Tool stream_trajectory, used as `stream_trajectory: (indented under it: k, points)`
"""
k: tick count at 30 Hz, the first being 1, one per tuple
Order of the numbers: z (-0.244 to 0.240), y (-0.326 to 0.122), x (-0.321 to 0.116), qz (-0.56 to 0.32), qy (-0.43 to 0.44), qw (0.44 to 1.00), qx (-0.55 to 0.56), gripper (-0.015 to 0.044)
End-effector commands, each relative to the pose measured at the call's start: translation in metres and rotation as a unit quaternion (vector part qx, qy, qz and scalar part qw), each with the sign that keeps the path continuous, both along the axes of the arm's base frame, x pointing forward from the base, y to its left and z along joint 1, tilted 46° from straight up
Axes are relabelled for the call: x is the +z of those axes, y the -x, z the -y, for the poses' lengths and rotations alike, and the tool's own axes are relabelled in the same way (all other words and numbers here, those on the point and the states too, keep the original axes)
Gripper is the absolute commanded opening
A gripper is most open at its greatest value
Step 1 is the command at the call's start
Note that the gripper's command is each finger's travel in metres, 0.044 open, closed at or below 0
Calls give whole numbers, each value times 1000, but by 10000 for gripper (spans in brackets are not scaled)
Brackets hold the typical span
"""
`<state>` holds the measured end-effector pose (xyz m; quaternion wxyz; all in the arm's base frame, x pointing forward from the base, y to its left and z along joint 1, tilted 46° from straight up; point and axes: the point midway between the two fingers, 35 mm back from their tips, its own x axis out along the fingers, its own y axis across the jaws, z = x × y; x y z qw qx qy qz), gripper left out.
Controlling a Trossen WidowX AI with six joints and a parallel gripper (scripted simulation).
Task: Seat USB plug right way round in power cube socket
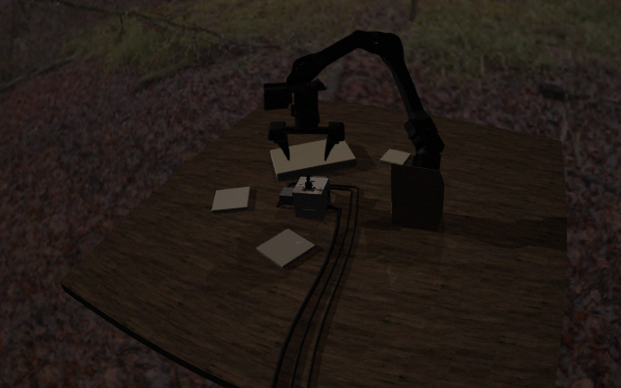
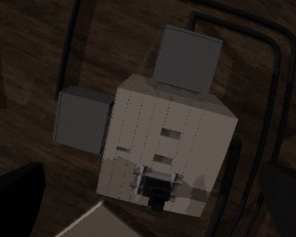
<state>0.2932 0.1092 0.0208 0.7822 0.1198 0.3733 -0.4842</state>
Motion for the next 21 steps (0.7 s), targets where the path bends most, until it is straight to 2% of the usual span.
stream_trajectory:
  k: [1, 21]
  points:
    - [-17, 14, -23, 27, -13, 994, -103, 440]
    - [-13, 12, -28, 28, -13, 994, -103, 440]
